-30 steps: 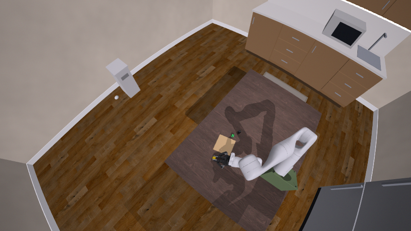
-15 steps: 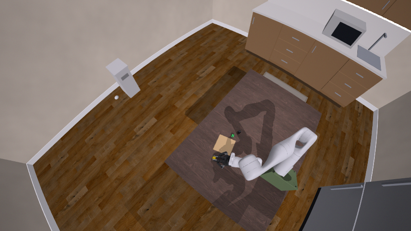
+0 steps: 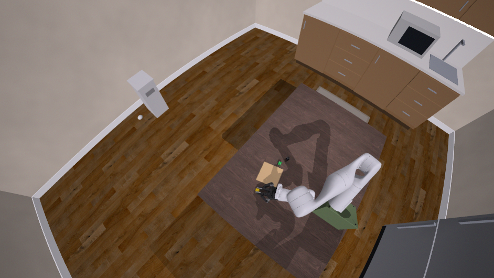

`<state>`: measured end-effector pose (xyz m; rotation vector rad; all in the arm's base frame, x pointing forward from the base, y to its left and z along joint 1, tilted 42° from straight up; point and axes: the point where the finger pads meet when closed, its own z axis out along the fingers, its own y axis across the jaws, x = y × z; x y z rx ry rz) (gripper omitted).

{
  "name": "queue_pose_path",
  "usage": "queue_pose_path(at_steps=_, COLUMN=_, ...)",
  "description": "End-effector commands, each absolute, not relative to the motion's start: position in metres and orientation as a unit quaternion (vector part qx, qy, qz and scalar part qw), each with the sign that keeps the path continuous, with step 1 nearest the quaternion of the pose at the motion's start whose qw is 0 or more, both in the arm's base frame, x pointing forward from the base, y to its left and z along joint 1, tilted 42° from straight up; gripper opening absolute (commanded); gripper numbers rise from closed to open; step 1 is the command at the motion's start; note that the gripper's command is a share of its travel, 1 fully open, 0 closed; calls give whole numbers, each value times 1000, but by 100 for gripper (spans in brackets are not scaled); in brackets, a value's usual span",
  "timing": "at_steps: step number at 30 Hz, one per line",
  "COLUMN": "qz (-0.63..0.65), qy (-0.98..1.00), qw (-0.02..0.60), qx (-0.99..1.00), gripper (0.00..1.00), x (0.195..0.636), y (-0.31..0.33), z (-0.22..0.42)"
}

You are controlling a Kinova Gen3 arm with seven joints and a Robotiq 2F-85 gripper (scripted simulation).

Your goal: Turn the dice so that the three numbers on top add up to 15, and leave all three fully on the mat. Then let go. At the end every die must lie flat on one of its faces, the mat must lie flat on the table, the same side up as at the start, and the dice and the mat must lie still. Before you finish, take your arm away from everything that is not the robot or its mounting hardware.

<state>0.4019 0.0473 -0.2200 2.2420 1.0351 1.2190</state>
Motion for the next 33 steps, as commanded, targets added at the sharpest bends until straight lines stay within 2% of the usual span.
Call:
queue_pose_path(at_steps=1, qz=435, qy=369, qw=192, qx=799, gripper=15, x=402, y=48, z=-220)
queue_pose_path(at_steps=9, qz=435, qy=369, qw=192, qx=799, gripper=23, x=402, y=48, z=-220)
queue_pose_path(at_steps=10, qz=435, qy=369, qw=192, qx=799, gripper=27, x=402, y=48, z=-220)
queue_pose_path(at_steps=14, qz=435, qy=369, qw=192, qx=799, gripper=27, x=402, y=48, z=-220)
queue_pose_path(at_steps=18, qz=435, qy=369, qw=192, qx=799, gripper=35, x=402, y=48, z=-220)
queue_pose_path(at_steps=33, qz=435, qy=369, qw=192, qx=799, gripper=35, x=402, y=48, z=-220)
